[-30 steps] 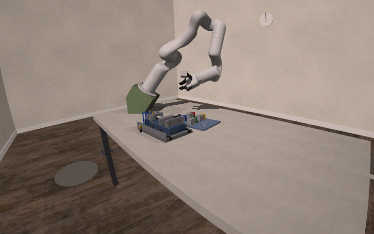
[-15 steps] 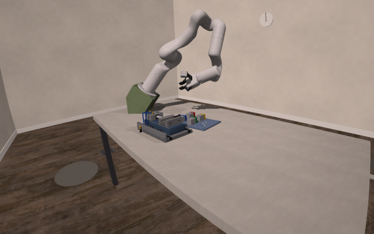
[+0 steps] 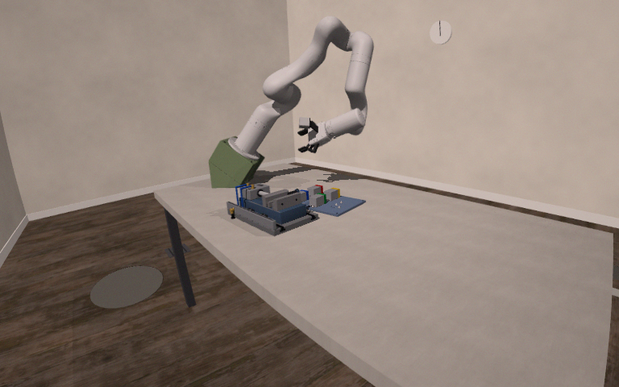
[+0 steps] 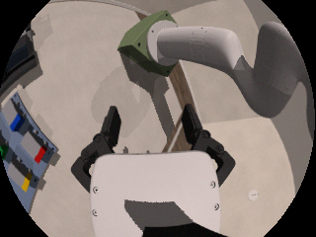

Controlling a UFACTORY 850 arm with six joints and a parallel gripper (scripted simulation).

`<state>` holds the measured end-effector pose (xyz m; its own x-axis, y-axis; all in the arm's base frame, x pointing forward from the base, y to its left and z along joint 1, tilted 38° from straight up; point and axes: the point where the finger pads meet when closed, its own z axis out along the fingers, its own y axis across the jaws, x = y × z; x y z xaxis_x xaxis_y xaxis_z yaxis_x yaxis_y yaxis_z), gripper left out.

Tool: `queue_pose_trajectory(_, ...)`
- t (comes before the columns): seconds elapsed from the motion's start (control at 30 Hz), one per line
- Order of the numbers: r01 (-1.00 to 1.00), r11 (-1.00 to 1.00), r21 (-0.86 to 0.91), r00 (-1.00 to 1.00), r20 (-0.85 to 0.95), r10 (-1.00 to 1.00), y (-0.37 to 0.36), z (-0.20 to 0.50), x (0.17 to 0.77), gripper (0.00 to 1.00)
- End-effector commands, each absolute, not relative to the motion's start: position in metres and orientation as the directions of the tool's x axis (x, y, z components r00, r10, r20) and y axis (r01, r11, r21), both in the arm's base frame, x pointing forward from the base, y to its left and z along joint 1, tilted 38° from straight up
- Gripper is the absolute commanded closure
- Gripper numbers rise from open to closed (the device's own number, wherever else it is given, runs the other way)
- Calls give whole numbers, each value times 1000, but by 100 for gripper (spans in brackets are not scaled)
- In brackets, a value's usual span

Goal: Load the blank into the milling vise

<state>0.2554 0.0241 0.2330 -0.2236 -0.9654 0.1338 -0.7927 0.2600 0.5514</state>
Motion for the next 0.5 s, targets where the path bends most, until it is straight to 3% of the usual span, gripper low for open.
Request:
queue_pose_trajectory(0.0, -793, 260, 551, -224, 134, -965, 24, 233, 256, 0)
queue_pose_trajectory(0.17, -793, 260, 551, -224, 134, -965, 24, 233, 256, 0)
queue_pose_trajectory(0.47, -893, 217, 395, -220, 38, -975, 0, 251, 271, 0)
